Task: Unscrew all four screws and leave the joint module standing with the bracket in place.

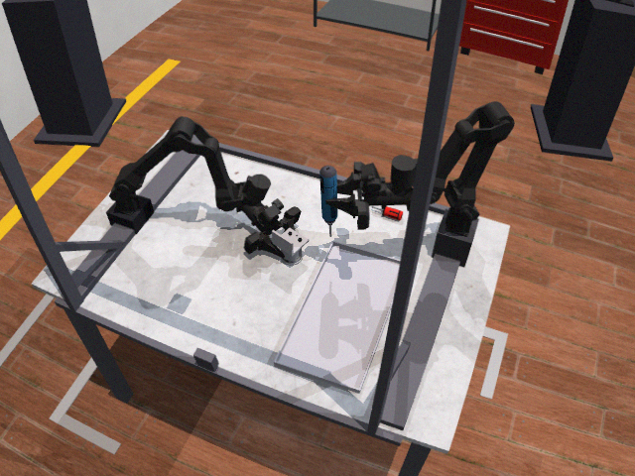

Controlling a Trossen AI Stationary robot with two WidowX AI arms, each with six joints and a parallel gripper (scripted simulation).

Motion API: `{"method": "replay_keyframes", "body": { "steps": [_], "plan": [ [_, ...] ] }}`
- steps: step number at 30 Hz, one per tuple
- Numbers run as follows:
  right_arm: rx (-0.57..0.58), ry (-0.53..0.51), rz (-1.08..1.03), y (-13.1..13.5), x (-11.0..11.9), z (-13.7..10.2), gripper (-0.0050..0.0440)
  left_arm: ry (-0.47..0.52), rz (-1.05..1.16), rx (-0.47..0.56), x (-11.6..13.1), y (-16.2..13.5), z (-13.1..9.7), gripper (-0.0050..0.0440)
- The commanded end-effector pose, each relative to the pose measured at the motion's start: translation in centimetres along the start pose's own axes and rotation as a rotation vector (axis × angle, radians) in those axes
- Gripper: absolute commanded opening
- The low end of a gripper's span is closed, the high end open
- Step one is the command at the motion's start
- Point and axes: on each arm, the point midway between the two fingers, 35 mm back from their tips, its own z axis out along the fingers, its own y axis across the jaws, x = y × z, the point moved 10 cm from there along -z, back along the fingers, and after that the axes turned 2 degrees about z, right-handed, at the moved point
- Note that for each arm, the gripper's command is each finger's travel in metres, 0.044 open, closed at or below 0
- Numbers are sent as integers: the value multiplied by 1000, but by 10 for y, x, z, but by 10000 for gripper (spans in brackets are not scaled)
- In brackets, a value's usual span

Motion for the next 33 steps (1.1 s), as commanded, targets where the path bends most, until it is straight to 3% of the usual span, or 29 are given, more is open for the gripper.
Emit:
{"method": "replay_keyframes", "body": {
  "steps": [1,13,33],
  "plan": [
    [-2,-80,26,1,-9,20,160,-27,24,-4,-12,3,0,243],
    [4,-108,34,1,-2,44,160,-27,24,-4,-12,3,0,243],
    [1,-120,35,2,-5,43,160,-27,24,-4,-12,3,0,243]
  ]
}}
